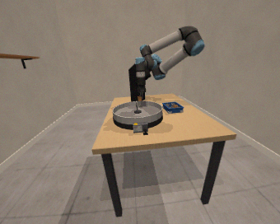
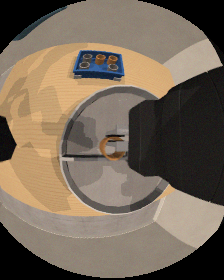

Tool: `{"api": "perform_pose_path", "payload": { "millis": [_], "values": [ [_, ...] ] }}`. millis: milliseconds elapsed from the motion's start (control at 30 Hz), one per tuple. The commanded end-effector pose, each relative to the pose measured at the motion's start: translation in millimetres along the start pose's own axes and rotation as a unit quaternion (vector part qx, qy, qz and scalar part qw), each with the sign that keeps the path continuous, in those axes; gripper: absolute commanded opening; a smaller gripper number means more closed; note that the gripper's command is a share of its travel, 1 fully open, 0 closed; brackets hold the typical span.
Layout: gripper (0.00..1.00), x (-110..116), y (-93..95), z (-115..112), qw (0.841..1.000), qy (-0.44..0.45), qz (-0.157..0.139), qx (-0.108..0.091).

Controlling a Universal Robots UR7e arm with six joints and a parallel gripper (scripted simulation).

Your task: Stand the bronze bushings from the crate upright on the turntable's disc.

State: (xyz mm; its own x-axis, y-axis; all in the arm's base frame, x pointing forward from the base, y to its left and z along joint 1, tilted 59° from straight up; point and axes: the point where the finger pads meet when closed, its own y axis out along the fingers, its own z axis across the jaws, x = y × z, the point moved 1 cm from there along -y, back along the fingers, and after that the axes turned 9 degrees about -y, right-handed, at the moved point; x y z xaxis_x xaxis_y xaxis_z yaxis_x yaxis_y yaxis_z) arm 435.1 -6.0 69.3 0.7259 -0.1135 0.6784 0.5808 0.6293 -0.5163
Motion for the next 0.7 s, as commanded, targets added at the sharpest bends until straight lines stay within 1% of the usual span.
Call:
{"api": "perform_pose_path", "payload": {
  "millis": [0, 300, 367, 667],
  "values": [
    [0.0, 0, 2.2, -20, 1.0, 0.0, 0.0, 0.0],
    [0.0, -2, 2.5, -49, 1.0, 0.0, 0.0, 0.0],
    [0.0, -2, 2.5, -49, 1.0, 0.0, 0.0, 0.0],
    [0.0, -4, 2.7, -71, 1.0, 0.0, 0.0, 0.0]
  ]
}}
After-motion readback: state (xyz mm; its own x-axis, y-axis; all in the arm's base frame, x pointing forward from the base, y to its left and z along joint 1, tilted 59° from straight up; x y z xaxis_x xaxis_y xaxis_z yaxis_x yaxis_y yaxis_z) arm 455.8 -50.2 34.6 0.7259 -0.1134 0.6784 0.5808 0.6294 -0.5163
